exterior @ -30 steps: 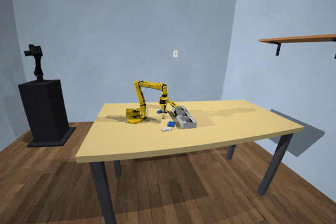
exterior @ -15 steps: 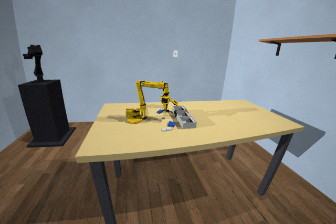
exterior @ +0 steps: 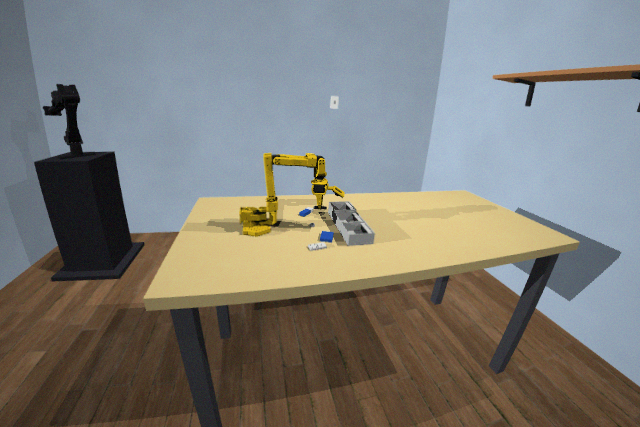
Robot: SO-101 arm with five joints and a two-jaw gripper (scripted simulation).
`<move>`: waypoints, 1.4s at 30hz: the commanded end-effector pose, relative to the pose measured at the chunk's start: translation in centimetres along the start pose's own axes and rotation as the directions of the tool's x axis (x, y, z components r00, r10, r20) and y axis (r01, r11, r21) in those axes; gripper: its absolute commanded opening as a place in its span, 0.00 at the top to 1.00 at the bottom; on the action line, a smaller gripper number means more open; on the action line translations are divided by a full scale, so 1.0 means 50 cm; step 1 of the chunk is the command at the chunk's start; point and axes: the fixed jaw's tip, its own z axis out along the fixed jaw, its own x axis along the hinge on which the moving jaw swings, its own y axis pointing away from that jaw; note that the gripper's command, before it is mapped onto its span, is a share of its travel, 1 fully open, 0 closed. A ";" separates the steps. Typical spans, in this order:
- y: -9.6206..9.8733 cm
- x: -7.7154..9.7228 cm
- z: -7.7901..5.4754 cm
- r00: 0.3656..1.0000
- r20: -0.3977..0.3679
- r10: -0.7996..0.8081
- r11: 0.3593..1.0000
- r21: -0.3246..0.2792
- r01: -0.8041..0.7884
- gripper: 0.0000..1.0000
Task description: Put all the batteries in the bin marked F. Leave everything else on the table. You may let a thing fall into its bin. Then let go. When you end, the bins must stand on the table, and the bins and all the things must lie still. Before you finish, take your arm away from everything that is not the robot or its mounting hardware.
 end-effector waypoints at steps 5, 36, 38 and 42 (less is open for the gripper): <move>0.035 -0.028 -0.025 0.994 0.059 -0.096 0.995 -0.021 0.098 1.00; 0.096 -0.072 -0.028 0.957 0.119 -0.266 0.962 -0.031 0.272 1.00; 0.104 -0.077 -0.027 0.949 0.127 -0.287 0.956 -0.031 0.293 1.00; 0.115 -0.084 -0.026 0.939 0.138 -0.316 0.946 -0.031 0.323 1.00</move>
